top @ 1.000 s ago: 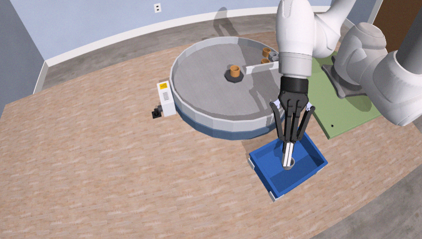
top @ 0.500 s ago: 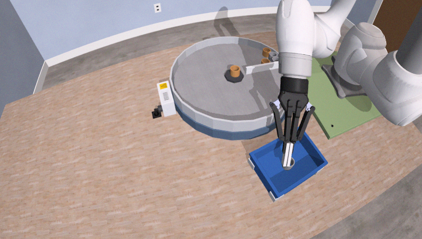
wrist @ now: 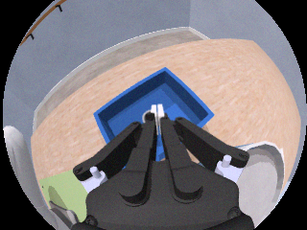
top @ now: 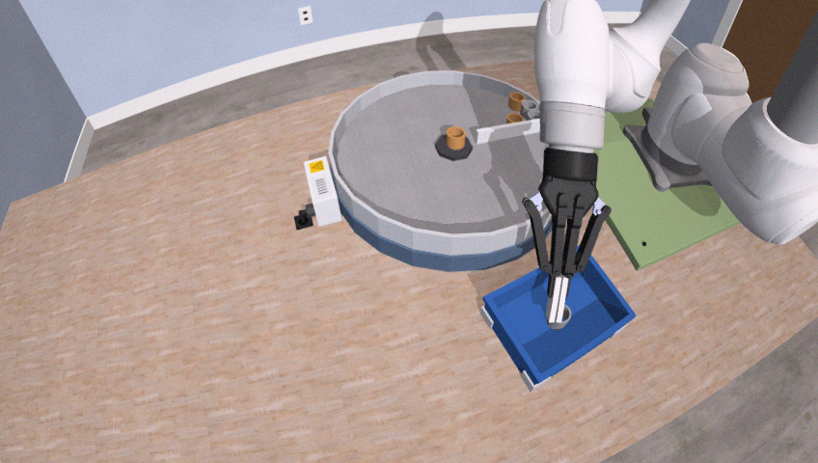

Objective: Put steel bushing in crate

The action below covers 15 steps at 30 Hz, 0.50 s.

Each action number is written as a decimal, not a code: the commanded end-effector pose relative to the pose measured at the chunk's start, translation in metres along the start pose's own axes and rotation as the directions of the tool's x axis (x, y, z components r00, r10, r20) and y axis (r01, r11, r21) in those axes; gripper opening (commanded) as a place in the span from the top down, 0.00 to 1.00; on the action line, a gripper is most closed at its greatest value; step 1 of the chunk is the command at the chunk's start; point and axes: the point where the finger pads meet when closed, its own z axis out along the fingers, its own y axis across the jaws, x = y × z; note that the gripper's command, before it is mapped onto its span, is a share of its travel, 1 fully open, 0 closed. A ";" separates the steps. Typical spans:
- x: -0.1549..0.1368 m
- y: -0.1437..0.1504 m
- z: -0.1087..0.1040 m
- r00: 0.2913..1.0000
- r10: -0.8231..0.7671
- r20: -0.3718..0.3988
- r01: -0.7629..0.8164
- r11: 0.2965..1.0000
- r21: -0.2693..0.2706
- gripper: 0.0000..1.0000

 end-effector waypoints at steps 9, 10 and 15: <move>0.000 0.000 0.000 1.000 0.000 0.000 0.000 1.000 0.000 1.00; 0.000 0.000 0.000 1.000 0.000 0.000 0.000 1.000 0.000 1.00; 0.000 0.000 0.000 1.000 0.000 0.000 0.000 1.000 0.000 0.93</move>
